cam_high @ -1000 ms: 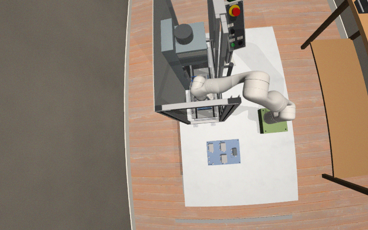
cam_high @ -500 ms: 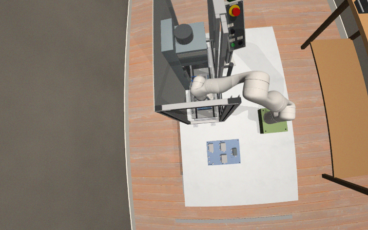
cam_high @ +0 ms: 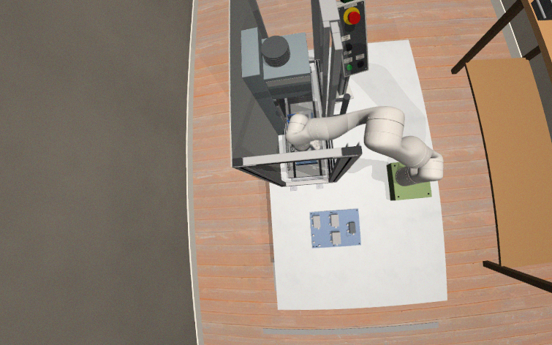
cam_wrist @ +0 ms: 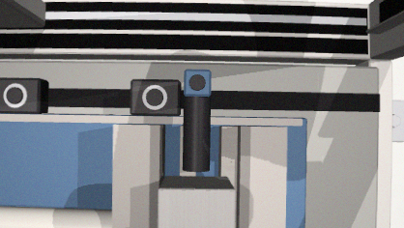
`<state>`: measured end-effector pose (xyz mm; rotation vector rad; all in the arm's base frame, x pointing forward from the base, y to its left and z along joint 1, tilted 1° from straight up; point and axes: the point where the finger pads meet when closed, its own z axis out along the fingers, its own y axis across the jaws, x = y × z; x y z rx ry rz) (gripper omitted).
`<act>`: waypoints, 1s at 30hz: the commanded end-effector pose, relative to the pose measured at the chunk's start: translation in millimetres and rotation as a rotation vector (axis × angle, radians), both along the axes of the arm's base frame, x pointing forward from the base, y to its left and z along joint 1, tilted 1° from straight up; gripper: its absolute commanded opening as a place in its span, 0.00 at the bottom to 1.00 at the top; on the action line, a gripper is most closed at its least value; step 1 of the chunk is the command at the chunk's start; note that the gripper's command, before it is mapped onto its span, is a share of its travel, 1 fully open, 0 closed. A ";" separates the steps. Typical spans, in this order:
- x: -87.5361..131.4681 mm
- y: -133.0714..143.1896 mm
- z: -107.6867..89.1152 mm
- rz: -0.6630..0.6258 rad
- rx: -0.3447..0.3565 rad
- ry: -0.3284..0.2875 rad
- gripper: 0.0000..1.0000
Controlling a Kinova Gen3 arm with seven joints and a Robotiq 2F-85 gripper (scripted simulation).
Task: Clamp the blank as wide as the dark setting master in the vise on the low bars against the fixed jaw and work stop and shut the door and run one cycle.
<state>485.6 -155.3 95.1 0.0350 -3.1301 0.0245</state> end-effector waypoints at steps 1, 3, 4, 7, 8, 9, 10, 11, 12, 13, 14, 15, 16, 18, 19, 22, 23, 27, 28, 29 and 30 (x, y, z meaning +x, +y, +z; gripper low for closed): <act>1.8 3.7 0.8 -0.004 0.005 -0.007 0.10; 1.0 1.4 0.9 -0.002 0.002 -0.004 0.10; 1.3 2.1 0.8 -0.002 0.003 -0.005 0.10; 1.8 3.7 0.8 -0.004 0.005 -0.007 0.10; 1.8 3.7 0.8 -0.004 0.005 -0.007 0.10; 1.8 3.7 0.8 -0.004 0.005 -0.007 0.10; 1.8 3.7 0.8 -0.004 0.005 -0.007 0.10; 1.8 3.7 0.8 -0.004 0.005 -0.007 0.10; 1.8 3.7 0.8 -0.004 0.005 -0.007 0.10; 1.8 3.7 0.8 -0.004 0.005 -0.007 0.10; 1.8 3.7 0.8 -0.004 0.005 -0.007 0.10; 1.8 3.7 0.8 -0.004 0.005 -0.007 0.10; 1.8 3.7 0.8 -0.004 0.005 -0.007 0.10; 1.8 3.7 0.8 -0.004 0.005 -0.007 0.10; 0.8 0.6 0.9 -0.001 0.001 -0.003 0.10; 1.5 2.9 0.8 -0.003 0.004 -0.006 0.10; 1.8 3.7 0.8 -0.004 0.005 -0.007 0.10; 1.8 3.7 0.8 -0.004 0.005 -0.007 0.10; 1.8 3.7 0.8 -0.004 0.005 -0.007 0.10; 1.8 3.7 0.8 -0.004 0.005 -0.007 0.10; 1.8 3.7 0.8 -0.004 0.005 -0.007 0.10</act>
